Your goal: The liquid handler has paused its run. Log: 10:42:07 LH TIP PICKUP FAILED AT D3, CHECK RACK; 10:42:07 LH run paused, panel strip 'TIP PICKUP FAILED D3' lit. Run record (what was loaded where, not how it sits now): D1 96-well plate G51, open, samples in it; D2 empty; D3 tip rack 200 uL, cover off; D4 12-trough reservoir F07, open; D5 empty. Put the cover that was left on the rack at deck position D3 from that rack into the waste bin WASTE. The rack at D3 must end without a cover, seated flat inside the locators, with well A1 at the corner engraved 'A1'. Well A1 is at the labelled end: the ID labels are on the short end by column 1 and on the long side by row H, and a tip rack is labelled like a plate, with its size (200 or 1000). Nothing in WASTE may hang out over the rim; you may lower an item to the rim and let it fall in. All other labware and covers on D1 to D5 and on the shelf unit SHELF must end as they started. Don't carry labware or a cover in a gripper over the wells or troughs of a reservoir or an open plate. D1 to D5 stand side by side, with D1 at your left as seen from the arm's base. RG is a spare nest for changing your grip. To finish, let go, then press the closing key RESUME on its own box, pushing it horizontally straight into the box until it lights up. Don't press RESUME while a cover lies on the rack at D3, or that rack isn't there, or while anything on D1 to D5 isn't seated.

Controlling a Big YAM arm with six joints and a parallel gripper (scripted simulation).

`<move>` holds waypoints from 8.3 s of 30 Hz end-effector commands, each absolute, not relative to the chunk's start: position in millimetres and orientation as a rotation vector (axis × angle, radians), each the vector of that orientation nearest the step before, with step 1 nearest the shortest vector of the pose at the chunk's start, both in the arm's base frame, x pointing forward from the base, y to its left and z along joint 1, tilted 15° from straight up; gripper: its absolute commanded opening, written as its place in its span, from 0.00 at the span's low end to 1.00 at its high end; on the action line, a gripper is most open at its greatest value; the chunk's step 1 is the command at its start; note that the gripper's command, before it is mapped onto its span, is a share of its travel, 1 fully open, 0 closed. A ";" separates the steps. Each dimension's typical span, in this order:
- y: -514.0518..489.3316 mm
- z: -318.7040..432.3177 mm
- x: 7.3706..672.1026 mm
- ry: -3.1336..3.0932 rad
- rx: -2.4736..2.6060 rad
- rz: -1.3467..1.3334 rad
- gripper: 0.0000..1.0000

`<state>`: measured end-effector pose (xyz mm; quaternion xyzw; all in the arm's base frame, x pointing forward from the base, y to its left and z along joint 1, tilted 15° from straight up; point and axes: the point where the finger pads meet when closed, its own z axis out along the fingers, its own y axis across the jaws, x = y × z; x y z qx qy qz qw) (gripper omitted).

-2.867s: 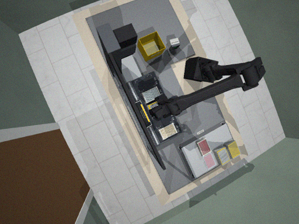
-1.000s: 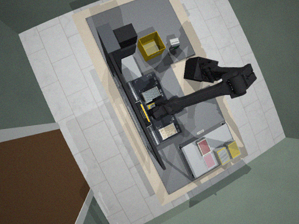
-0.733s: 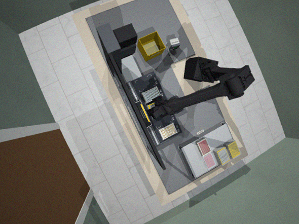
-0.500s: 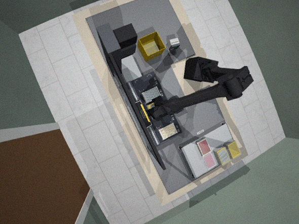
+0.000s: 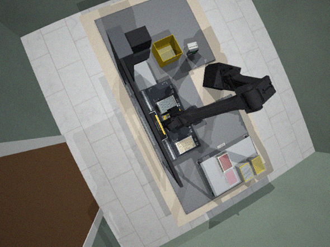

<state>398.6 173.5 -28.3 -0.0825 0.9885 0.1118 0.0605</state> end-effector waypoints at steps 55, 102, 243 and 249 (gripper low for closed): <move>182.2 -63.8 401.0 2.995 -0.226 0.333 1.00; 182.2 -63.8 400.9 2.995 -0.226 0.333 0.00; 144.9 121.7 405.8 2.923 -0.236 0.350 0.00; 142.4 130.2 404.8 2.922 -0.234 0.349 0.00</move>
